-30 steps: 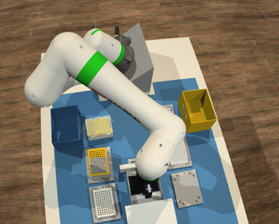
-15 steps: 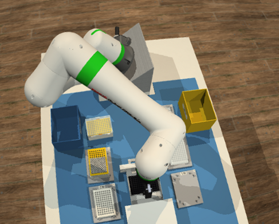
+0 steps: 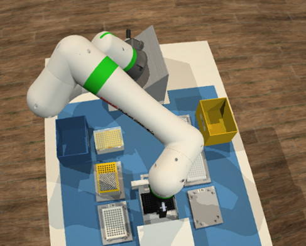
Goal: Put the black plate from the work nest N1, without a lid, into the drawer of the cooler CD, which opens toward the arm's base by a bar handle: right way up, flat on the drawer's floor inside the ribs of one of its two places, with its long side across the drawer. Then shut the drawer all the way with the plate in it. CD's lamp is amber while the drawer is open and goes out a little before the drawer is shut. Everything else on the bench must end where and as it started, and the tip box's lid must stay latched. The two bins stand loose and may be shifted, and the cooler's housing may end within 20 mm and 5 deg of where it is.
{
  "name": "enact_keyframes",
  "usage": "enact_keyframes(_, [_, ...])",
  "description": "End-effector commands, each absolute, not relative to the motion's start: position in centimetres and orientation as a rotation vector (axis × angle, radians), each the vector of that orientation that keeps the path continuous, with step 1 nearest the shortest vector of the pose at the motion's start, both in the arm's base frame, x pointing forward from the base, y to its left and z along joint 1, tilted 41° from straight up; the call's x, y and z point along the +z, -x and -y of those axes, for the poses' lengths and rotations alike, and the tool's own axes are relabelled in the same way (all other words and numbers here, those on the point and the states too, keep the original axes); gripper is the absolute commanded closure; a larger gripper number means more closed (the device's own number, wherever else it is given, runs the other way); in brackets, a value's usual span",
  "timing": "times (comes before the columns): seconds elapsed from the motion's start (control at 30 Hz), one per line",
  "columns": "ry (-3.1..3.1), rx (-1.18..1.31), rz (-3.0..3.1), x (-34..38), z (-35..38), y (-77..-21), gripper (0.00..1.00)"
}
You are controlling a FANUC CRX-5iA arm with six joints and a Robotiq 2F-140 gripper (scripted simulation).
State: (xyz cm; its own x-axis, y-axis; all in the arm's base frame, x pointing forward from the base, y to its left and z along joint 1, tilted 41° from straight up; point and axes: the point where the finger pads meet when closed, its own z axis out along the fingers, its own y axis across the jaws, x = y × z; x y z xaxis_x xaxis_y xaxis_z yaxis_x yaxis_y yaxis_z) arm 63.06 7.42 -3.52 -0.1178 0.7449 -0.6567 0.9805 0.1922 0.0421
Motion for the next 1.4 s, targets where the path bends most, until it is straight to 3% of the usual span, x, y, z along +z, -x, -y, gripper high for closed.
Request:
enact_keyframes(0.0, [-1.607, -0.555, -1.922, -3.5, -7.4, -63.1, 0.34])
enact_keyframes(1.37, [-1.607, -0.555, -1.922, -0.8, -9.7, -62.5, 0.34])
